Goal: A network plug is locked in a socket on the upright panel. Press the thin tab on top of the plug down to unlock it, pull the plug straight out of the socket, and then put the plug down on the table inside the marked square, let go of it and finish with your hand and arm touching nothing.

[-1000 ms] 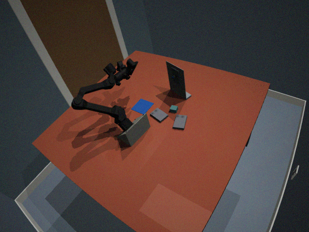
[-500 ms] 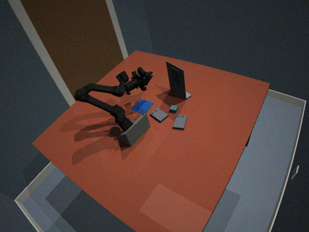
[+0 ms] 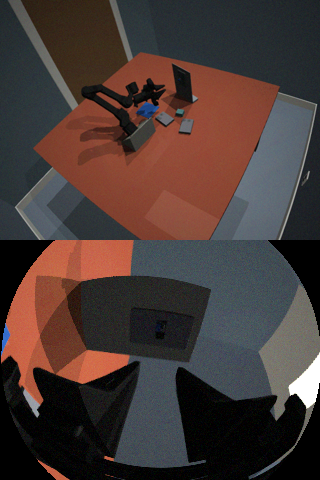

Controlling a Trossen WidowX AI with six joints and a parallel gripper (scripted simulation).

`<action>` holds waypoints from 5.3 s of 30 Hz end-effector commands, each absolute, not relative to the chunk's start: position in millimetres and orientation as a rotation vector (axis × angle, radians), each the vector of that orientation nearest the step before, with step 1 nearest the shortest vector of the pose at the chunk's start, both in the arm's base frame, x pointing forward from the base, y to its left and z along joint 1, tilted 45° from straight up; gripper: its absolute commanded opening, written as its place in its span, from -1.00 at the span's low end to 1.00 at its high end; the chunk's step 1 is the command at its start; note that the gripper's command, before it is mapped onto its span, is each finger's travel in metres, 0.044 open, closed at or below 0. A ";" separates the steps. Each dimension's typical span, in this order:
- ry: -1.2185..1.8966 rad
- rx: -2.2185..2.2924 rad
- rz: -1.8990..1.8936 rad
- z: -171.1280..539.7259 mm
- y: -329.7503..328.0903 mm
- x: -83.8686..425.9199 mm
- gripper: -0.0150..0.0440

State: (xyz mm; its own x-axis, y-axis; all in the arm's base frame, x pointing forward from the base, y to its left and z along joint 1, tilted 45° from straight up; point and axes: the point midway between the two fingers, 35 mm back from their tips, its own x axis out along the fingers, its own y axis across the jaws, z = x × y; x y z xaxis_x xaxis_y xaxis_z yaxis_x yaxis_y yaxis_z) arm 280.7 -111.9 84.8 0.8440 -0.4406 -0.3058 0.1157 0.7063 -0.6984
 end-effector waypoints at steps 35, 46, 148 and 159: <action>0.496 -0.746 -0.329 71.5 -135.6 347.3 0.04; 0.495 -0.746 -0.330 69.9 -140.6 363.4 0.04; 0.495 -0.746 -0.330 73.3 -134.7 359.1 -0.49; 0.495 -0.746 -0.329 75.2 -132.0 354.6 -0.49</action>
State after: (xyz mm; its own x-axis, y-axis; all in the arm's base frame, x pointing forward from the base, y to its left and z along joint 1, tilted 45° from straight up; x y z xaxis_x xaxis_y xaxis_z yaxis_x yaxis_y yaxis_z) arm 357.7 -132.7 76.3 0.8402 -0.4491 -0.3040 0.1107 0.6908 -0.7145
